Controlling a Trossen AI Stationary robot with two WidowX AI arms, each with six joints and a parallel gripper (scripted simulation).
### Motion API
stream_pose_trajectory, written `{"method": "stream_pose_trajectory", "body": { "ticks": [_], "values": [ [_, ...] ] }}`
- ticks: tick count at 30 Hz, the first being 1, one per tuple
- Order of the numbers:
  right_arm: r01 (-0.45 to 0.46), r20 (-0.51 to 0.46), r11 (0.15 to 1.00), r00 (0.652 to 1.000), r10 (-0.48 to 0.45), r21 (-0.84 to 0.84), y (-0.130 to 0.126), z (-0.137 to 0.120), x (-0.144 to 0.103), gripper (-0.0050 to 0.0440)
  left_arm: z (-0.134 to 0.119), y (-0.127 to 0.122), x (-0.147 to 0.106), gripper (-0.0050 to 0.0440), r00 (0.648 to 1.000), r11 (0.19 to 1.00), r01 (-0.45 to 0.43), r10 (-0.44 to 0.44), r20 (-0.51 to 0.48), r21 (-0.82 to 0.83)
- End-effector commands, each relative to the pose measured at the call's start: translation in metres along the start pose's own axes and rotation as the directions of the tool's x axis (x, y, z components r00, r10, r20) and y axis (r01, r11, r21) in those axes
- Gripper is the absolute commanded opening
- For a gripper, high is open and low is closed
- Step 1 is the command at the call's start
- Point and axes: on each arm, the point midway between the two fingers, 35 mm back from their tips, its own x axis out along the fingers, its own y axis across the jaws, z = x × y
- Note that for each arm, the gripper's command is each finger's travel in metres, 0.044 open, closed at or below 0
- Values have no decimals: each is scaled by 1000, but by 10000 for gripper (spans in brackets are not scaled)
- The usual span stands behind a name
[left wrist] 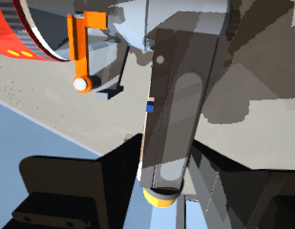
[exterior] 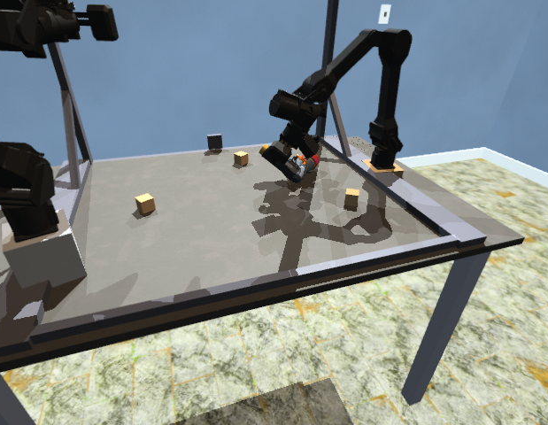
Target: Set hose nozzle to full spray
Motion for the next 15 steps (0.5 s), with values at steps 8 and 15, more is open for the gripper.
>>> {"method": "stream_pose_trajectory", "body": {
  "ticks": [8,15],
  "values": [
    [2,15,1000,1000,-2,3,0,6,0,410,-1,-1,-13,167,996,1000,15,-14,-91,13],
    [2,15,1000,1000,-2,3,0,6,0,410,10,0,-23,167,977,1000,12,-9,-215,12]
  ]
}}
